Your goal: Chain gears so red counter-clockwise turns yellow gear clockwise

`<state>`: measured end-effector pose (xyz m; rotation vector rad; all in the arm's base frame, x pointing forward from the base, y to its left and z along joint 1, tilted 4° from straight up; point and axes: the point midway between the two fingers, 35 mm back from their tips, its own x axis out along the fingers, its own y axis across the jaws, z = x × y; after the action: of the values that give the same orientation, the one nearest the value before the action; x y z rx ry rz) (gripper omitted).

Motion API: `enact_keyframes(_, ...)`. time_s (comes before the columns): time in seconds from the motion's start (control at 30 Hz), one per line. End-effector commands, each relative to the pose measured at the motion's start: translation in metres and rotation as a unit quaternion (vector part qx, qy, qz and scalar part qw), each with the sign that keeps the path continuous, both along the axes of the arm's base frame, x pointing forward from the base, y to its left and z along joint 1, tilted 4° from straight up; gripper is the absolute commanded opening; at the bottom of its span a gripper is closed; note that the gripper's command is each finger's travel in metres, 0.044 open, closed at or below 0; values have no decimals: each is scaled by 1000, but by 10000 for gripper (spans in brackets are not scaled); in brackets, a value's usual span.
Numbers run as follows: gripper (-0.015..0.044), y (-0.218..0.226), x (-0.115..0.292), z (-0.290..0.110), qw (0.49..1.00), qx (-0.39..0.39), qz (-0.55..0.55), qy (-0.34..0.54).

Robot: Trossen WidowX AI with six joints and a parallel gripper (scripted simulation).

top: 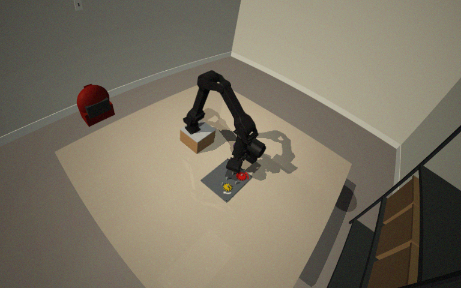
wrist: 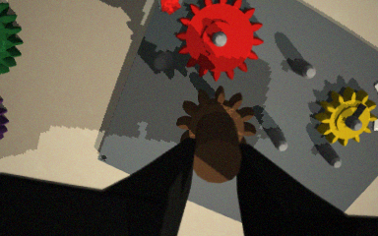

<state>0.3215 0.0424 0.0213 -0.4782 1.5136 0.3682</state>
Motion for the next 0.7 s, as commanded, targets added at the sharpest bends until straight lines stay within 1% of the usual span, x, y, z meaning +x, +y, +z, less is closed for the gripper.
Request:
enact_keyframes(0.0, 0, -1, -1, -8, 1000, -2, 10, 4)
enact_keyframes(0.2, 0, -2, 0, -15, 1000, -2, -23, 1)
enact_keyframes(0.6, 0, -3, -1, -33, 985, 3, -174, -8)
enact_keyframes(0.67, 0, -3, -1, -32, 980, 4, -197, -10)
